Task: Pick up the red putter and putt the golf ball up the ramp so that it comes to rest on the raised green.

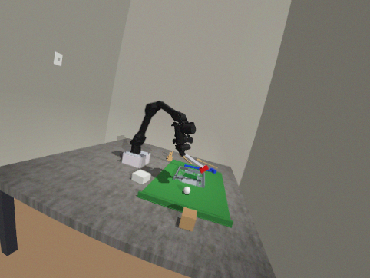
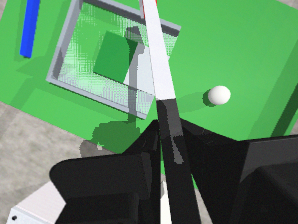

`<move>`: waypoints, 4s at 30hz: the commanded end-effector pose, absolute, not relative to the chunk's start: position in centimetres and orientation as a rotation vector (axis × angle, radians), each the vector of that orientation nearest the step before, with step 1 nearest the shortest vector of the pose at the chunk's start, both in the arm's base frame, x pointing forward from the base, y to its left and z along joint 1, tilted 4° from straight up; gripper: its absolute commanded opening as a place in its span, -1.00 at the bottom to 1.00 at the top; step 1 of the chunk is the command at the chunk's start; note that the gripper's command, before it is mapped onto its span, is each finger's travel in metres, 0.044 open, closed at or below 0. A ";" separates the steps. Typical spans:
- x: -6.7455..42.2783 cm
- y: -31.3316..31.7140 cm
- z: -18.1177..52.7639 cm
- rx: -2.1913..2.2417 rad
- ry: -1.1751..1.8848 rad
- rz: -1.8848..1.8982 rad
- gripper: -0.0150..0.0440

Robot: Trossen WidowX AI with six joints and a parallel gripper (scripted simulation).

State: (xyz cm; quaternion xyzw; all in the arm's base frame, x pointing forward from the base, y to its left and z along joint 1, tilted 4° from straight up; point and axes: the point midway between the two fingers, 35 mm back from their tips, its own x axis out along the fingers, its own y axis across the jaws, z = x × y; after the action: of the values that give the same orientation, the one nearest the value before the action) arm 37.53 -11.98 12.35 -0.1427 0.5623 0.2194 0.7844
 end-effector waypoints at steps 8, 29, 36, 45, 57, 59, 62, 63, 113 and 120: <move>35.1 -20.5 12.7 -0.180 1.268 0.259 -0.49; 29.7 -29.3 12.3 -0.028 1.328 0.033 -0.49; 29.6 -29.3 9.8 -0.028 1.328 0.033 -0.49; 29.6 -29.3 8.5 -0.028 1.328 0.033 -0.49; 29.5 -29.3 6.6 -0.028 1.328 0.033 -0.49; 29.5 -29.3 6.3 -0.028 1.328 0.033 -0.49; 29.5 -29.3 5.9 -0.028 1.328 0.033 -0.49; 29.4 -29.3 5.9 -0.028 1.328 0.033 -0.49; 29.2 -18.5 6.6 -0.021 1.328 0.039 -0.49; 29.4 -18.5 10.0 -0.021 1.328 0.039 -0.49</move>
State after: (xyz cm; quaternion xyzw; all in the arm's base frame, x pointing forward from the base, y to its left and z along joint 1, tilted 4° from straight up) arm 29.01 -18.36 7.60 -0.0052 0.6254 0.0249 0.7799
